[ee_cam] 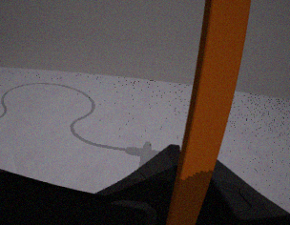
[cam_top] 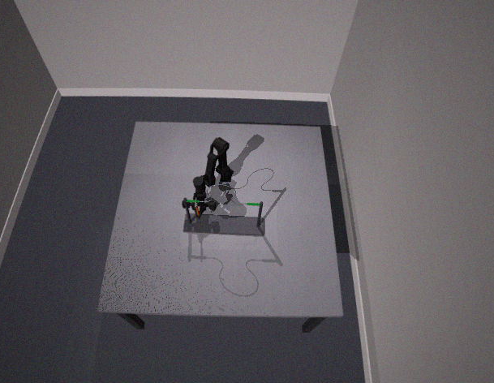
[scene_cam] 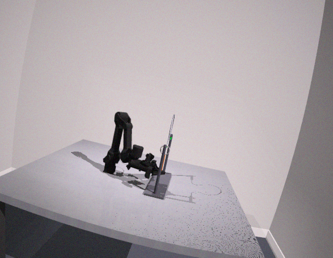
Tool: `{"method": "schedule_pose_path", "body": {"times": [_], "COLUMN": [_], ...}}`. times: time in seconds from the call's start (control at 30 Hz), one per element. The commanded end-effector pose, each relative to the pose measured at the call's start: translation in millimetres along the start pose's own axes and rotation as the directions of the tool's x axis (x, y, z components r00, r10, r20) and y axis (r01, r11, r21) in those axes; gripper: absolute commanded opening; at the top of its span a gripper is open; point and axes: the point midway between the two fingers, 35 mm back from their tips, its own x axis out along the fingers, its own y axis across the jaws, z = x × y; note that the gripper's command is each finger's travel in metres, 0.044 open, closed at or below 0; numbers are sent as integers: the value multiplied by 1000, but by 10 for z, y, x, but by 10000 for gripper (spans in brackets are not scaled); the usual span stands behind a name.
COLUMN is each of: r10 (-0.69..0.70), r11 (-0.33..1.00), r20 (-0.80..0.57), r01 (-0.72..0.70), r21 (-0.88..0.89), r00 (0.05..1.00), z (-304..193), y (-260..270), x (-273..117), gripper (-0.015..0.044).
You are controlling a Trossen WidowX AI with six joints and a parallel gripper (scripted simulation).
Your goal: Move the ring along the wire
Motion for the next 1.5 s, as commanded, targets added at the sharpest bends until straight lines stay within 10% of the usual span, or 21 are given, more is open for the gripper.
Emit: {"method": "schedule_pose_path", "body": {"times": [0.0,0.1,1.47], "r10": [0,0,4], "r11": [1000,1000,1000], "r20": [0,0,2], "r01": [0,0,-4], "r21": [0,0,-3], "r00": [1000,1000,1000], "z": [0,0,165], "y": [0,0,-15], "x": [0,0,-10], "gripper": [-76,-150,-150]}}
